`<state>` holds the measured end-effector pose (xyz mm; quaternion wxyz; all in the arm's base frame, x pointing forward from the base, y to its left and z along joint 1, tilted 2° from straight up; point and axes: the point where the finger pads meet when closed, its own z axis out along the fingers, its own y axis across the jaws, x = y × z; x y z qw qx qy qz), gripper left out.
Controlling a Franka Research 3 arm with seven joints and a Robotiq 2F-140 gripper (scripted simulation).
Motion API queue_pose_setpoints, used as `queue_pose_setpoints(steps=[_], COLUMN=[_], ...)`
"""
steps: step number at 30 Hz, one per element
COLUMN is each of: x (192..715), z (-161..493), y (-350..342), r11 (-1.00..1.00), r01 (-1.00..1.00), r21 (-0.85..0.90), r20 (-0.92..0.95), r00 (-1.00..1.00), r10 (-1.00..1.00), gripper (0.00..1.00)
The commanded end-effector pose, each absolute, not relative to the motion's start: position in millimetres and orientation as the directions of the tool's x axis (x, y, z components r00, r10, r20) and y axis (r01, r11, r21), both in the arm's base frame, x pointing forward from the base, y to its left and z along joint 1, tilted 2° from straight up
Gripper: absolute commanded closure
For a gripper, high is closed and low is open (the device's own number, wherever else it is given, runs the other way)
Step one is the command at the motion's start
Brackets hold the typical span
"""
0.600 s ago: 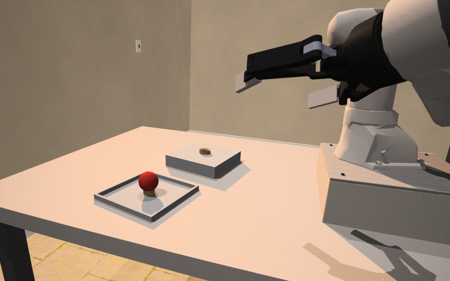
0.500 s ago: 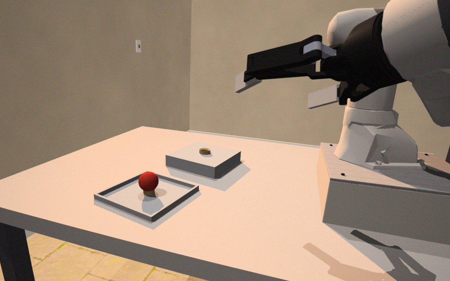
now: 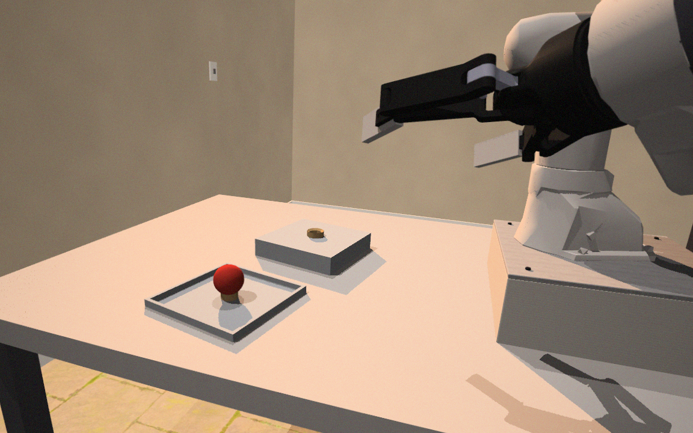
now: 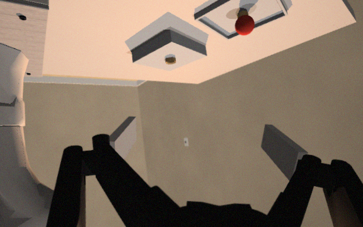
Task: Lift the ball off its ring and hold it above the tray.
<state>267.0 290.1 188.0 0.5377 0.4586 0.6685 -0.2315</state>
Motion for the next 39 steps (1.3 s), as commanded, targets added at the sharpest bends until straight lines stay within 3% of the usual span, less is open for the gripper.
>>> queue_pose_setpoints(steps=[1,19,39], x=[268,307,366], z=[185,90,41], y=[289,254,243], r11=[0.461,-0.093,-0.591], r01=[0.868,0.967,0.773], r21=[0.185,0.237,0.23], r20=[-0.928,-0.723,-0.476], r00=[0.0,0.24,0.619], r10=[0.373,0.648,0.625], gripper=[0.0,0.0,0.0])
